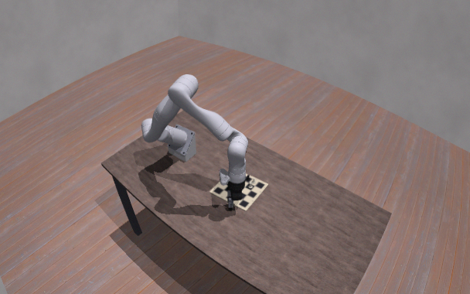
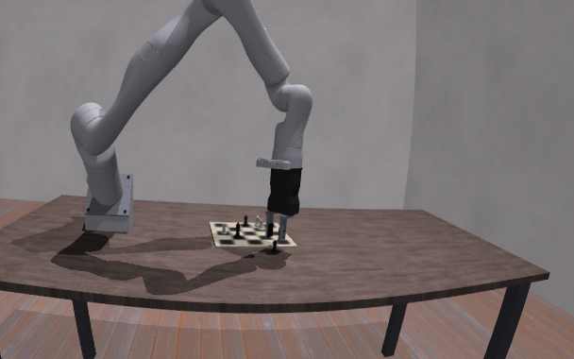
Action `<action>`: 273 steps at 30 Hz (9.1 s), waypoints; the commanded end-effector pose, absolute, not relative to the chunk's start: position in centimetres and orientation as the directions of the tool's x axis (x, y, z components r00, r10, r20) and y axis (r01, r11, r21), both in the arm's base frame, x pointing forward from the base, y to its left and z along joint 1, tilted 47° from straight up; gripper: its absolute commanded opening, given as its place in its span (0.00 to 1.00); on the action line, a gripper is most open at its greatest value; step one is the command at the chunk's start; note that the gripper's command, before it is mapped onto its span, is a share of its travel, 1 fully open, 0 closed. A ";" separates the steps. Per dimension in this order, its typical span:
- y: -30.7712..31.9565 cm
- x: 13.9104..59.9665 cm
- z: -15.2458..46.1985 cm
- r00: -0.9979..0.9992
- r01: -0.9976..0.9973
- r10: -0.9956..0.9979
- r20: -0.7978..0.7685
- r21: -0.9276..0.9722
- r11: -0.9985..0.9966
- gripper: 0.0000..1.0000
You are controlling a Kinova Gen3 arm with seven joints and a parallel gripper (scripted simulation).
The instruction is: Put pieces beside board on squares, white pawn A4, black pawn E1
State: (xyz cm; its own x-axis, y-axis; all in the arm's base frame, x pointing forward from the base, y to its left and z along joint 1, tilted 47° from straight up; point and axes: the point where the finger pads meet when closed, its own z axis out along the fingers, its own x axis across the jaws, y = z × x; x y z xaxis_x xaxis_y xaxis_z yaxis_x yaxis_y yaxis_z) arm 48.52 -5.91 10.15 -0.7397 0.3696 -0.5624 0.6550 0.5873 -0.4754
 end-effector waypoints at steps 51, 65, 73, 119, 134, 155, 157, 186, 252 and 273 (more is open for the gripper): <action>-6.9 48.8 9.2 -0.740 0.655 0.369 -0.563 -0.474 0.589 0.68; -8.2 49.1 7.9 -0.740 0.655 0.369 -0.563 -0.474 0.589 0.68; -8.2 49.1 7.9 -0.740 0.655 0.369 -0.563 -0.474 0.589 0.68; -8.2 49.1 7.9 -0.740 0.655 0.369 -0.563 -0.474 0.589 0.00; -8.2 49.1 7.9 -0.740 0.655 0.369 -0.563 -0.474 0.589 0.00; -3.3 48.0 12.5 -0.740 0.655 0.369 -0.563 -0.474 0.589 0.00; -2.5 47.8 13.3 -0.740 0.655 0.369 -0.563 -0.474 0.589 0.00; 1.1 38.8 11.3 -0.777 0.610 0.336 -0.532 -0.505 0.611 0.00; -5.7 36.9 3.9 -0.790 0.593 0.321 -0.523 -0.518 0.616 0.00; -5.7 36.9 3.9 -0.790 0.593 0.321 -0.523 -0.518 0.616 0.00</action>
State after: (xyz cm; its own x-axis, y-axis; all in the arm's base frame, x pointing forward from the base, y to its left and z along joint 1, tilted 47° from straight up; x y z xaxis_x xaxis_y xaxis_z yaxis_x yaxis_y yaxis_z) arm 36.83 -5.73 3.94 -0.7896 0.3211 -0.5229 0.5937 0.6152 -0.5187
